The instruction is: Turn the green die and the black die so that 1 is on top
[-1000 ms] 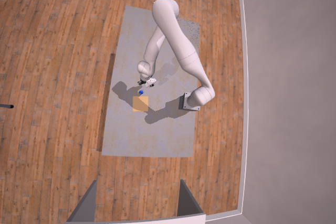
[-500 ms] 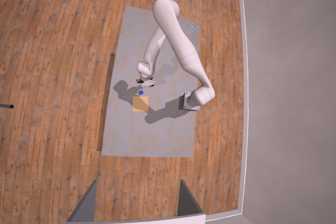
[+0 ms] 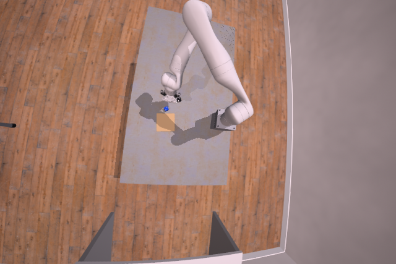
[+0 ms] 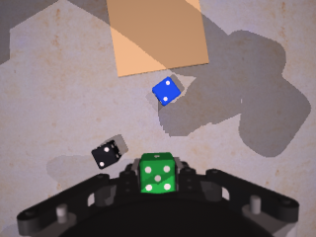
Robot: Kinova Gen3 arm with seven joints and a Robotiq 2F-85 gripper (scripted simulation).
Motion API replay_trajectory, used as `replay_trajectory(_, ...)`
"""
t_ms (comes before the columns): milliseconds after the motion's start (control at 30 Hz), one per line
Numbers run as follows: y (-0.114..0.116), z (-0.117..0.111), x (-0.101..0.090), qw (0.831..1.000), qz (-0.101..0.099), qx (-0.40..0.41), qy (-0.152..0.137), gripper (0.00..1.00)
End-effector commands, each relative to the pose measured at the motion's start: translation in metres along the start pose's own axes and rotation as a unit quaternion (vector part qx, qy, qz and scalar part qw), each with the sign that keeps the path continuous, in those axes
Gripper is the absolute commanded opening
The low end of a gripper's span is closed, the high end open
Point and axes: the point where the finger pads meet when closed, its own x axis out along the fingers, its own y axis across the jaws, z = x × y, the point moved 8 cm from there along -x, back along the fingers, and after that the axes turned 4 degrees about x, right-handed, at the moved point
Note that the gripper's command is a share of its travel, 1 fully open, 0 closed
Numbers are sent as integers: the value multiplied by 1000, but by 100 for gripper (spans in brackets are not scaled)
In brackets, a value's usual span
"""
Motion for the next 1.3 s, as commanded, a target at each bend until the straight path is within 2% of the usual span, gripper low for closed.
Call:
replay_trajectory(0,0,0,1,999,-1,40,2,26)
replay_trajectory(167,0,0,3,990,-1,138,2,26)
replay_trajectory(367,1,0,4,968,-1,252,2,26)
replay_trajectory(433,1,0,4,968,-1,252,2,26)
replay_trajectory(633,2,0,5,934,-1,356,2,26)
replay_trajectory(900,4,1,6,881,-1,473,2,26)
replay_trajectory(933,4,1,6,875,-1,485,2,26)
replay_trajectory(1000,4,1,6,875,-1,485,2,26)
replay_trajectory(1267,5,1,6,825,-1,565,2,26)
